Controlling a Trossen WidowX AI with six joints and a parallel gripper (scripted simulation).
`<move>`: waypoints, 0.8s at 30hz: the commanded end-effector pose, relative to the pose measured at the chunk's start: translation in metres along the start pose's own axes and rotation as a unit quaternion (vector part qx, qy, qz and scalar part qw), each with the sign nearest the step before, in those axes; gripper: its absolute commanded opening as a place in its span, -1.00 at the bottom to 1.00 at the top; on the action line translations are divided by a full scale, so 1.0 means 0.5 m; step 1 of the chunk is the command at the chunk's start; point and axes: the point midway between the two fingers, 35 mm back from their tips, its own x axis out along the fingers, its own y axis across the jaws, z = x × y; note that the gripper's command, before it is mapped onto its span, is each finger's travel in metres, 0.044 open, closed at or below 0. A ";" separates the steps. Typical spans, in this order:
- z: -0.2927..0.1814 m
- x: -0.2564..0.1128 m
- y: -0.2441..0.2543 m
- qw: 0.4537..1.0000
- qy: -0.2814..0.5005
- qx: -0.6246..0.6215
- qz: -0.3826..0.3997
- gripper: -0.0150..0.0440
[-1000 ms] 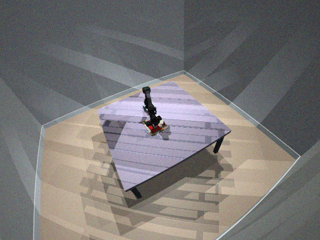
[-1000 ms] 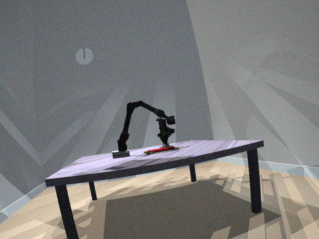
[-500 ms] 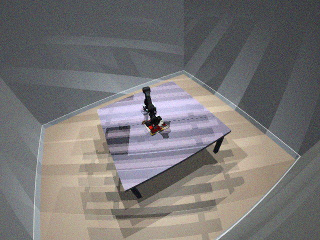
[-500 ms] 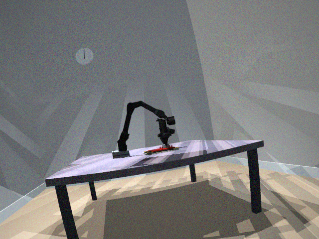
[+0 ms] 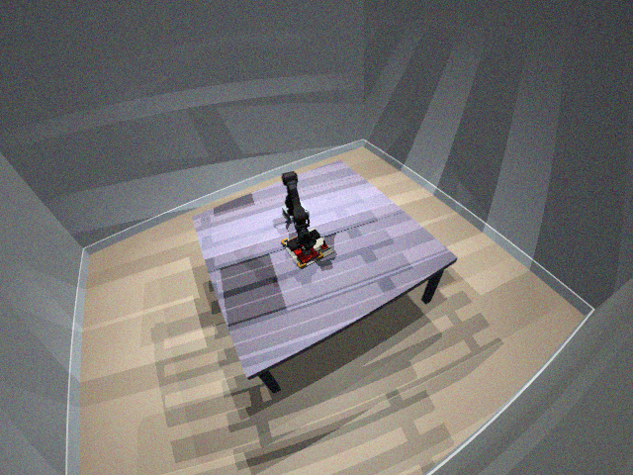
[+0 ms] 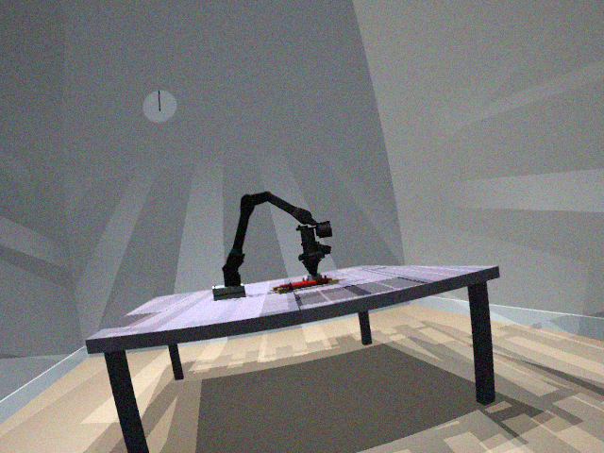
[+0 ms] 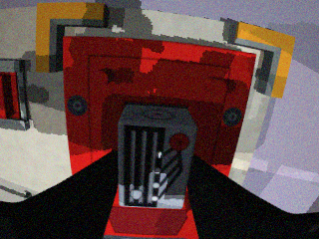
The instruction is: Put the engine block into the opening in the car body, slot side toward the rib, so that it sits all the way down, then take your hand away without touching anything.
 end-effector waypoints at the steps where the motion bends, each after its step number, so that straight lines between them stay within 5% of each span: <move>1: 0.000 0.000 0.000 1.000 0.000 0.000 0.000 0.13; 11: 0.000 0.000 0.000 1.000 0.000 0.000 0.000 1.00; 24: 0.000 0.000 0.000 1.000 0.000 0.000 0.000 1.00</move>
